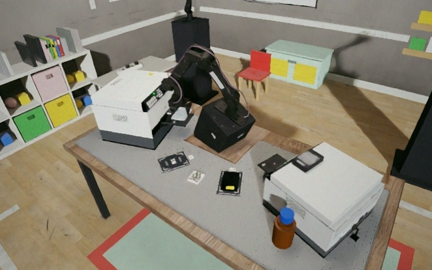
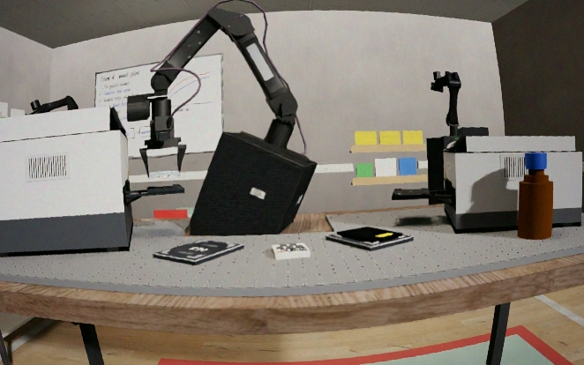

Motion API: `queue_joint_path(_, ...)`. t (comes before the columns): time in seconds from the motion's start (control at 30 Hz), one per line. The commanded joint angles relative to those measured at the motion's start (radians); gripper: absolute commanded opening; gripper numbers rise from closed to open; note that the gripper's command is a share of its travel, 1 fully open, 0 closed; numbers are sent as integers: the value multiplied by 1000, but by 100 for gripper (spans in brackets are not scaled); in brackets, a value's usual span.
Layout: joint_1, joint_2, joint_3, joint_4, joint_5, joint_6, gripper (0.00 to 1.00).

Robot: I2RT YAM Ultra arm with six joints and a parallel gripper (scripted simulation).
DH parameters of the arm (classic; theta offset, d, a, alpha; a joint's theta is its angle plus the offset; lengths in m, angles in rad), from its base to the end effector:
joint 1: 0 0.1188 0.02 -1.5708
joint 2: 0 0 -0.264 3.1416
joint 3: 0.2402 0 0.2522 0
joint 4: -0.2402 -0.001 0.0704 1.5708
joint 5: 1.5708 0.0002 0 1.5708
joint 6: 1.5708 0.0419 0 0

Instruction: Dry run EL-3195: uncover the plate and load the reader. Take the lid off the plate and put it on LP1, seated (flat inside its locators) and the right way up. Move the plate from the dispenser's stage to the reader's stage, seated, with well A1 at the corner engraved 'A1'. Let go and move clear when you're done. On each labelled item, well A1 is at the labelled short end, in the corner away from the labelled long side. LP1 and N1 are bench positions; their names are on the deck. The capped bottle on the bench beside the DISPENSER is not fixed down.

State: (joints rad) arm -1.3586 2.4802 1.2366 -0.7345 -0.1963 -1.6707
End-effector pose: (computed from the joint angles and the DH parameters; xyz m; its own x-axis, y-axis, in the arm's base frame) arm 0.0763 -0.3104 -0.0340 -0.9509 -0.2199 -0.2177 -0.2897 0.8801 0.3763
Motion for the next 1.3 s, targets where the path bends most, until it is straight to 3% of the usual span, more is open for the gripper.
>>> queue_joint_path(0.0, 9, 17, 14, 27, -17, 12, 86)
queue_joint_path(0.07, 11, 22, -21, 35, -17, 13, 86)
queue_joint_path(0.33, 17, 46, -32, 73, -20, 20, 86)
queue_joint_path(0.4, 17, 46, -32, 73, -20, 20, 86)
queue_joint_path(0.43, 6, 30, 6, 79, -20, 20, 86)
queue_joint_path(1.27, 10, 30, -21, 71, -12, 16, 86)
